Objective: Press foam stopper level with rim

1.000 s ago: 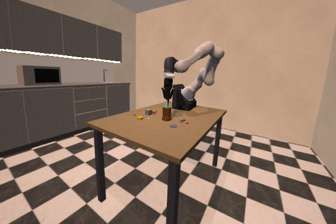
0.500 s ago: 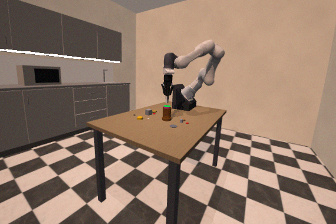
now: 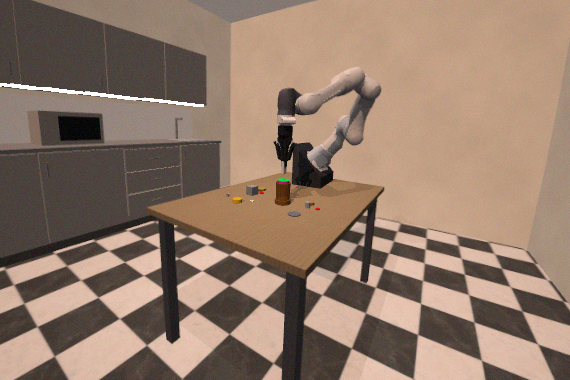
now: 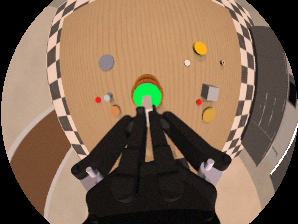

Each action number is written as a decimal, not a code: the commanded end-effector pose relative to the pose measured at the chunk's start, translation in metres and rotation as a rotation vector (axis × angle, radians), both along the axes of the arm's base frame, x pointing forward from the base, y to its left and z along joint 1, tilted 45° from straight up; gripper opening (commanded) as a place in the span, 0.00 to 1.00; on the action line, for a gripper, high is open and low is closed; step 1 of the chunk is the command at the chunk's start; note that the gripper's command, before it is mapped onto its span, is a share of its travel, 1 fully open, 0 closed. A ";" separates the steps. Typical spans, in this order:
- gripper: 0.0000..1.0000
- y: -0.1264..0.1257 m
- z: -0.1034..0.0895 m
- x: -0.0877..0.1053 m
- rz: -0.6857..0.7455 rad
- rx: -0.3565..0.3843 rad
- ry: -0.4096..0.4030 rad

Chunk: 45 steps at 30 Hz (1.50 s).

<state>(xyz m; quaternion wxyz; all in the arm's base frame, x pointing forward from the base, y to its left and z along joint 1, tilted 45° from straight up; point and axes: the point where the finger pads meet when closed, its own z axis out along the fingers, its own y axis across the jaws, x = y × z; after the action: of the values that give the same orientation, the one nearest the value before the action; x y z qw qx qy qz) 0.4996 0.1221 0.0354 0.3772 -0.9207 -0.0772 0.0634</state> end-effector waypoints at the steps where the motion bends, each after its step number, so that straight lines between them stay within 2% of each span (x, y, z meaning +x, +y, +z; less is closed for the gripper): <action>1: 0.00 -0.002 0.001 0.000 -0.002 -0.002 0.003; 19: 0.00 0.001 -0.002 0.000 -0.002 -0.002 0.003; 33: 0.00 0.019 -0.021 -0.005 -0.002 -0.002 0.003; 45: 0.00 0.020 -0.022 -0.005 -0.002 -0.002 0.003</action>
<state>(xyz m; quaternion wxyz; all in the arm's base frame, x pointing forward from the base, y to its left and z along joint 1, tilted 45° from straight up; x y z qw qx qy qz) 0.4939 0.1407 0.0145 0.3762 -0.9212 -0.0741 0.0663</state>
